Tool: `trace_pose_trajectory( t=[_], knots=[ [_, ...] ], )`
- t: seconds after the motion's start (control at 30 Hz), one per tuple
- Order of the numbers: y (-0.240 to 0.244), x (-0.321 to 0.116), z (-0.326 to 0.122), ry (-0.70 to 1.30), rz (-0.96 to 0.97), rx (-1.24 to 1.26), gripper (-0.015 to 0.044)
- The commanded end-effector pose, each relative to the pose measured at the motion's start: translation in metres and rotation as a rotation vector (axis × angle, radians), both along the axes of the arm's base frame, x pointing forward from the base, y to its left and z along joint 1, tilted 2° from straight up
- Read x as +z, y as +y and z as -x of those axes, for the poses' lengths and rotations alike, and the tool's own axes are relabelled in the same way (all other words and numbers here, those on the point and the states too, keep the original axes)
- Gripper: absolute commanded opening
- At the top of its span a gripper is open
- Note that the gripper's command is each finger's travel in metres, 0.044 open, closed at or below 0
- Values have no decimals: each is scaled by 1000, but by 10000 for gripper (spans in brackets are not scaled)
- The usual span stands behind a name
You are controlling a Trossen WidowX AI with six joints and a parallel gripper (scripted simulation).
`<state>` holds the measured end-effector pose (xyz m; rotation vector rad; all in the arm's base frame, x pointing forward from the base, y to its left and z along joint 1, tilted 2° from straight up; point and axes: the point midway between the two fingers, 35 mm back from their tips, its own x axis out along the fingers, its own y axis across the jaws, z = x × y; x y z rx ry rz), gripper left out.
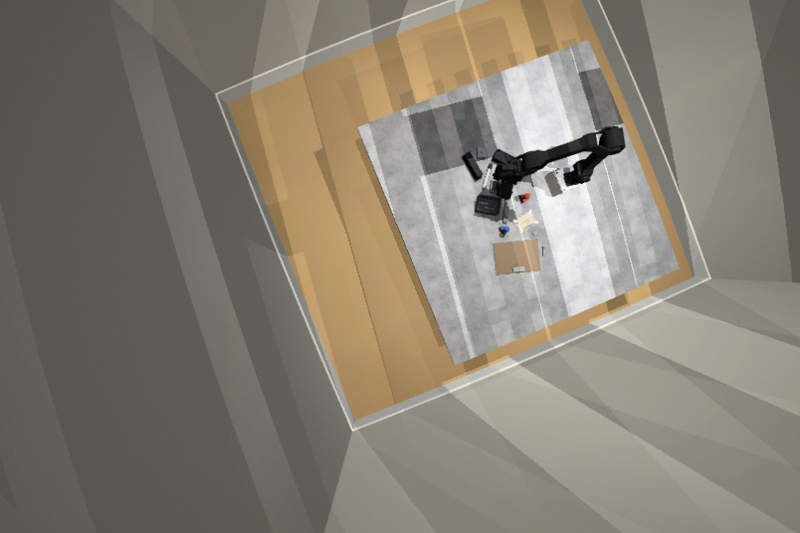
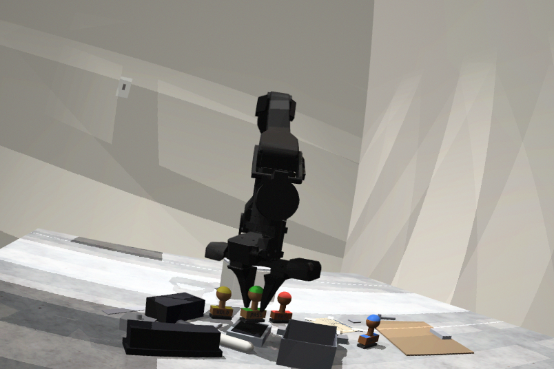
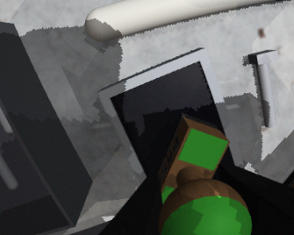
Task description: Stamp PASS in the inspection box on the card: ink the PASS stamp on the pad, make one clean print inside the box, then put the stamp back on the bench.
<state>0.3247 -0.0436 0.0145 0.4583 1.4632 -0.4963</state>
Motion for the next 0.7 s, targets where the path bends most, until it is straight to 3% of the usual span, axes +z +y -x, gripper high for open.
trace_pose_trajectory(
  t=[0.0,0.67],
  knots=[
    [0,-4,1,6,1,3,0],
    [-1,-13,2,7,2,3,0]
  ],
)
